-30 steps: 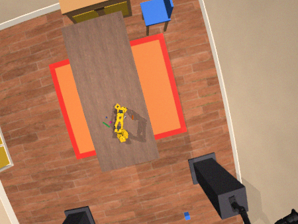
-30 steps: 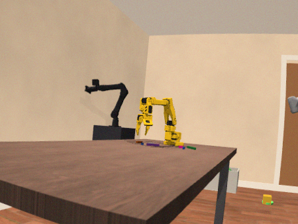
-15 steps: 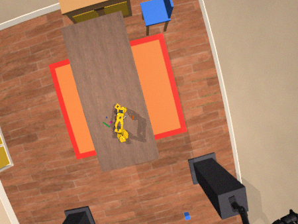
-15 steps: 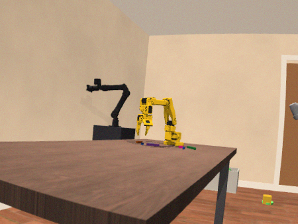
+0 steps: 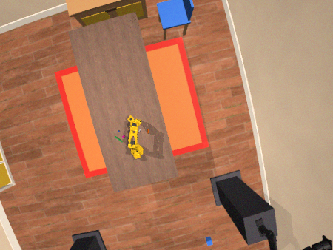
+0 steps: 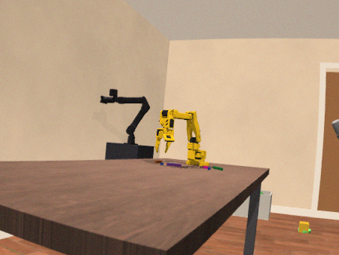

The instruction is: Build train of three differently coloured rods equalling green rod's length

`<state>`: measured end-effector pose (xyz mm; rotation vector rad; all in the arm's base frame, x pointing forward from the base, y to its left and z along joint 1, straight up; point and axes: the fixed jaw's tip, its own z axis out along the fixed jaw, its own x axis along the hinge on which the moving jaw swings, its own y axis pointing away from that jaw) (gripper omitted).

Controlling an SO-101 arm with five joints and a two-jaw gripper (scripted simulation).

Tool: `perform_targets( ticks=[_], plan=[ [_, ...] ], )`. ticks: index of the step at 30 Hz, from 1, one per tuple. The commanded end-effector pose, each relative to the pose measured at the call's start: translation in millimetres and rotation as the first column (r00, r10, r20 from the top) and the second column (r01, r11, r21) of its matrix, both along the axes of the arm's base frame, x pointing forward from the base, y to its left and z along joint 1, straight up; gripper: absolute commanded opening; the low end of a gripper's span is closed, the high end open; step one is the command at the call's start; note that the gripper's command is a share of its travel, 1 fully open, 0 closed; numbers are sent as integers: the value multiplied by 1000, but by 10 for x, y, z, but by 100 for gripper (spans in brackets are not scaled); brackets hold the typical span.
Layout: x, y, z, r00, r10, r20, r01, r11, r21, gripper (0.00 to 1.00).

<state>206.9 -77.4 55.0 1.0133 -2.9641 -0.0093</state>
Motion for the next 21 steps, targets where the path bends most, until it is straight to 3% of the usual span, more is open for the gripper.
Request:
perform_targets(
  ticks=[1, 10, 21],
  plan=[
    [90, -20, 179, 996, 2, 90, 1, 999, -34, 19],
    [95, -22, 157, 996, 2, 90, 1, 999, -34, 19],
    [117, -30, 38, 996, 2, 90, 1, 999, -34, 19]
  ],
)
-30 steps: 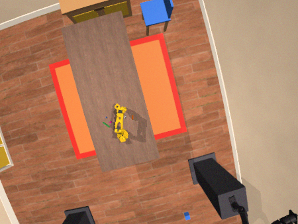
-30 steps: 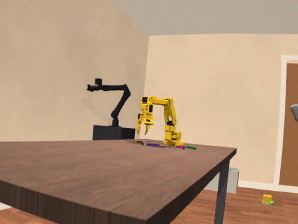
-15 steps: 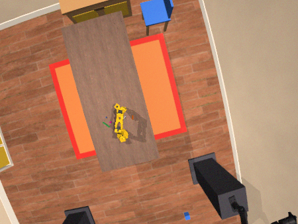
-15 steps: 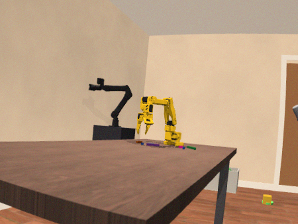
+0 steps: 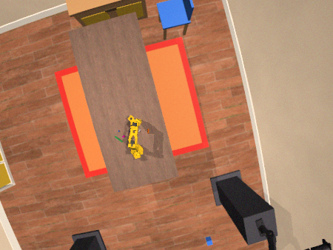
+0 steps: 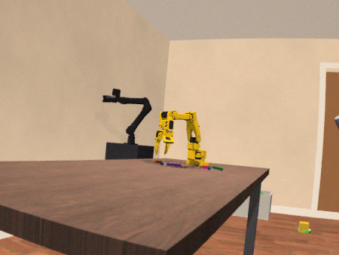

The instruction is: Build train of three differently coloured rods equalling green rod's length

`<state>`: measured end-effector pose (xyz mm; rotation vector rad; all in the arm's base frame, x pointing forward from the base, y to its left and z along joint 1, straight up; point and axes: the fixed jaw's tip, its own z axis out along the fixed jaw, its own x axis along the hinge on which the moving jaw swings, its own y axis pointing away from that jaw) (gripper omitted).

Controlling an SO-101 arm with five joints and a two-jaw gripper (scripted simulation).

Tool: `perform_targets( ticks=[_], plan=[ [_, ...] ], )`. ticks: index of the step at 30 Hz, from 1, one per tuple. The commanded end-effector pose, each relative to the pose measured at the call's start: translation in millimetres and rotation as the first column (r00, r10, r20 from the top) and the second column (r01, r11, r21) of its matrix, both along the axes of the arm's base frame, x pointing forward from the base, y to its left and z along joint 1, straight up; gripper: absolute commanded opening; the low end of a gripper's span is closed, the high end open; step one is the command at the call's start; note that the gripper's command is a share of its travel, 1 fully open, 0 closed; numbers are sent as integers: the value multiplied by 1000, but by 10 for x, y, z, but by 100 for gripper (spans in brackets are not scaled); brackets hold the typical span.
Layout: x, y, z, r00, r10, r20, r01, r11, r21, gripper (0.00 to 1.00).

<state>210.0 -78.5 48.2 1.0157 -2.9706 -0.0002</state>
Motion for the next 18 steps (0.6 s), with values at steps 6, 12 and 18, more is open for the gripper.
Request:
perform_targets(
  ticks=[6, 12, 18],
  plan=[
    [99, -24, -16, 997, 1, 82, 1, 1000, -30, 19],
    [104, -25, -134, 997, 1, 82, 1, 1000, -30, 19],
    [103, -25, -195, 997, 1, 82, 1, 1000, -30, 19]
  ],
)
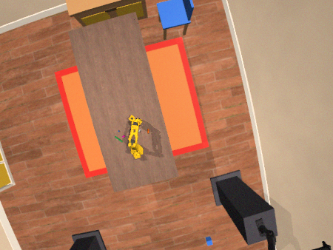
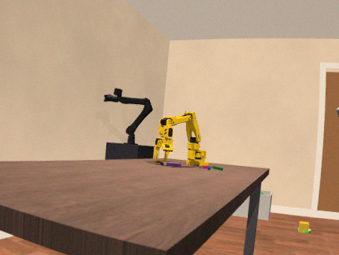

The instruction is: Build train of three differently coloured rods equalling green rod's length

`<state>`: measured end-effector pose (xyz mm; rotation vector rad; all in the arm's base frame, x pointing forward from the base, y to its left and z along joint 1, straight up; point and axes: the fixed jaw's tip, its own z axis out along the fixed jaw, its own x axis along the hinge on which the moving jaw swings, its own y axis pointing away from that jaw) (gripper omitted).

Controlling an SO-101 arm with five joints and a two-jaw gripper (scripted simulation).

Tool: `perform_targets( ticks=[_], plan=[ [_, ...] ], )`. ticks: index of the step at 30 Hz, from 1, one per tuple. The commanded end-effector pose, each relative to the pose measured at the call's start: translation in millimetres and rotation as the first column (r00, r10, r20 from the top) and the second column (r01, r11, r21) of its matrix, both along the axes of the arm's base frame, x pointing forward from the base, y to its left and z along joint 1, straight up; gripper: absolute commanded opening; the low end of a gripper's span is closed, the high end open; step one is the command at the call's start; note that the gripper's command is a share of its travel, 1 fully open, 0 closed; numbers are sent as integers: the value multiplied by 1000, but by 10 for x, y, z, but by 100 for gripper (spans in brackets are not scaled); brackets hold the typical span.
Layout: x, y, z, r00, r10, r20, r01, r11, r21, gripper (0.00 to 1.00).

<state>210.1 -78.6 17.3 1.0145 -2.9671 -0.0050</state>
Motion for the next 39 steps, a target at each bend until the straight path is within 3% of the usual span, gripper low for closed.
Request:
perform_targets(
  ticks=[1, 15, 39],
  plan=[
    [102, -25, 102, 996, 2, 86, 1, 999, -32, 19],
    [81, -18, 35, 997, 2, 84, 1, 1000, -31, 19],
    [81, -18, 35, 997, 2, 84, 1, 1000, -31, 18]
  ],
)
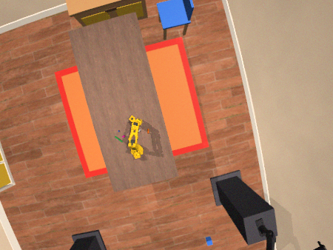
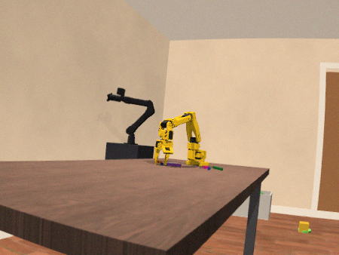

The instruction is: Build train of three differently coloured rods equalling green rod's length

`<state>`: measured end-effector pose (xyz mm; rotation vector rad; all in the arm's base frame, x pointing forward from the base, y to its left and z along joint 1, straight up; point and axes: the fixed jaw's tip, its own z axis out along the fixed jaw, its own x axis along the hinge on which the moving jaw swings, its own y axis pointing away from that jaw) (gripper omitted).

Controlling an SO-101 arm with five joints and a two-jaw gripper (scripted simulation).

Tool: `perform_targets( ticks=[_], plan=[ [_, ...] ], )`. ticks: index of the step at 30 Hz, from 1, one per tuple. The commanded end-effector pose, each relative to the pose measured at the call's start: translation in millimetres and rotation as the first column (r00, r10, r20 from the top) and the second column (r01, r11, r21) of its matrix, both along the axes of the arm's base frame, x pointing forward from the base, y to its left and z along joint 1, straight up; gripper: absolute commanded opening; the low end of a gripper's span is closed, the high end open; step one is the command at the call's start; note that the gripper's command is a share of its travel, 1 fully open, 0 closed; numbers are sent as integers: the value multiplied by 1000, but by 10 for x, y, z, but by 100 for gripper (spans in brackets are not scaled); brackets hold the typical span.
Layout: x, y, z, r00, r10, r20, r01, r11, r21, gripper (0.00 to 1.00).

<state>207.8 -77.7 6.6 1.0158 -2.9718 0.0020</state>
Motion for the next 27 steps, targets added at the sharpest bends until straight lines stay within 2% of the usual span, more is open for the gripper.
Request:
perform_targets(
  ticks=[1, 27],
  plan=[
    [104, -27, 142, 997, 2, 77, 1, 1000, -28, 18],
    [104, -27, 142, 997, 2, 77, 1, 1000, -28, 3]
  ],
)
